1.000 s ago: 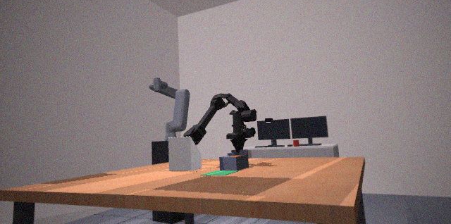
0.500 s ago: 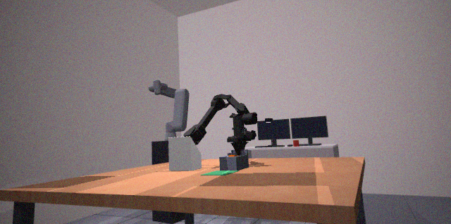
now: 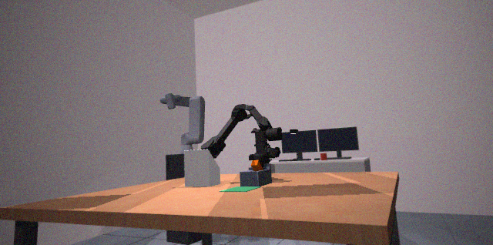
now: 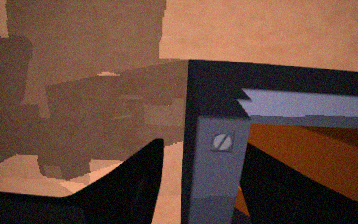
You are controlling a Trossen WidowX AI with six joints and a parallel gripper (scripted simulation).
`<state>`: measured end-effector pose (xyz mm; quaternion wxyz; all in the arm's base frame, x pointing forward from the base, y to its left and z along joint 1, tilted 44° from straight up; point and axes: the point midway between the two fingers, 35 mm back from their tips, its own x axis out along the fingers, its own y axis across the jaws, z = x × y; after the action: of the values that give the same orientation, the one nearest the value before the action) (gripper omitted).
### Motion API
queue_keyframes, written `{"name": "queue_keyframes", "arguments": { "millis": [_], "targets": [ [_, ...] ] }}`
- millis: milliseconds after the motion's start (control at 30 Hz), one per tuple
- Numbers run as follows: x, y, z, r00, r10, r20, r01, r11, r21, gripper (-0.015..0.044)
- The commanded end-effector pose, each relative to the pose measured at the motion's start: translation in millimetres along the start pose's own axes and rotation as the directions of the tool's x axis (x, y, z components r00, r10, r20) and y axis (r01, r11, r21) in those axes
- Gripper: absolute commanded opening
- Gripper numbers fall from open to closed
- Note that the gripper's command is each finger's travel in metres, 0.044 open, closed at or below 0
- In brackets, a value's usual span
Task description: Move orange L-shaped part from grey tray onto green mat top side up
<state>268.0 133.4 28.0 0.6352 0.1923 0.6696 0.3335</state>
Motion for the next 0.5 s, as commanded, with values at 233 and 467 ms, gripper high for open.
{"name": "queue_keyframes", "arguments": {
  "millis": [233,467],
  "targets": [
    [2.6,-2.4,-2.5,1.000,-0.004,-0.006,0.004,1.000,0.015,0.0180],
    [0.5,0.0,-0.6,1.000,0.001,-0.001,-0.001,1.000,0.004,0.0180]
  ]
}}
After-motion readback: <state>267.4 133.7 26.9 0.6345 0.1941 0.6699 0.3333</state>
